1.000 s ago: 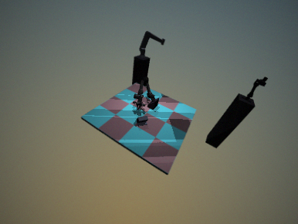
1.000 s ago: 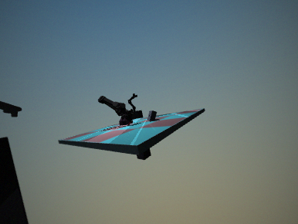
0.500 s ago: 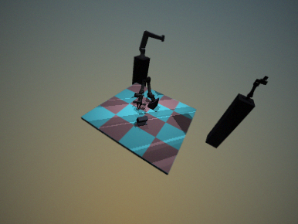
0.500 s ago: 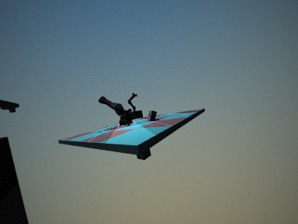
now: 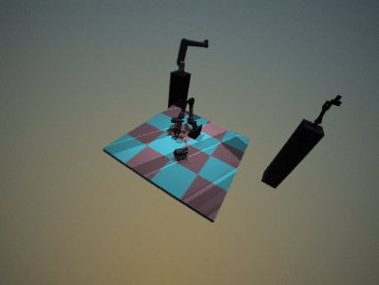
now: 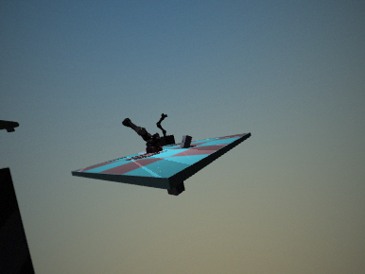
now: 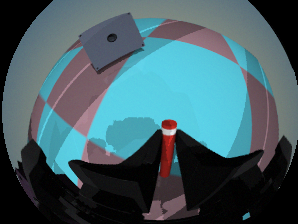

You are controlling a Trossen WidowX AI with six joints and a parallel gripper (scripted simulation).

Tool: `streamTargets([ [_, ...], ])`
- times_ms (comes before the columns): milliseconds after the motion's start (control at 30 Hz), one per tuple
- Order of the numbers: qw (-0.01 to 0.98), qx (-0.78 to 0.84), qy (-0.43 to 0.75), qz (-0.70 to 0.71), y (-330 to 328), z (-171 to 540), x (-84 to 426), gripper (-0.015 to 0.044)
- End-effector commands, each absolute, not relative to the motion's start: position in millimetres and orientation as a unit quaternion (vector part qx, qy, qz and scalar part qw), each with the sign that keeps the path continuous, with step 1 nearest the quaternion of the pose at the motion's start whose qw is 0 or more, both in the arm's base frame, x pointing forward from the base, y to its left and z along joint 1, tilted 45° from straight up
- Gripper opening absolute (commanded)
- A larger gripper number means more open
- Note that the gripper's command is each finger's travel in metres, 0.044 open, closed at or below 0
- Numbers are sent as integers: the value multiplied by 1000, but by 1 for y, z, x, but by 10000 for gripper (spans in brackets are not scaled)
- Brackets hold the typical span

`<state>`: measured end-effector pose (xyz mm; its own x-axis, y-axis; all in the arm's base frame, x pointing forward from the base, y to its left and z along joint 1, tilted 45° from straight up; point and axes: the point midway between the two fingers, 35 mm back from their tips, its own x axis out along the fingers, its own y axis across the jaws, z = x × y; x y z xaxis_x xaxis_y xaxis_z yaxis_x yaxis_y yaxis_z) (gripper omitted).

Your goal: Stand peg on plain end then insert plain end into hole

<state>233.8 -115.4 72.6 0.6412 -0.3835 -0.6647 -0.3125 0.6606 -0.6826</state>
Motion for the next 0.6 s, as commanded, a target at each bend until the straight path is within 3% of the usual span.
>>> streamTargets([
  [0,815,-413,407,-13,-115,73,230,49],
  [567,842,-414,346,18,-115,77,219,49],
])
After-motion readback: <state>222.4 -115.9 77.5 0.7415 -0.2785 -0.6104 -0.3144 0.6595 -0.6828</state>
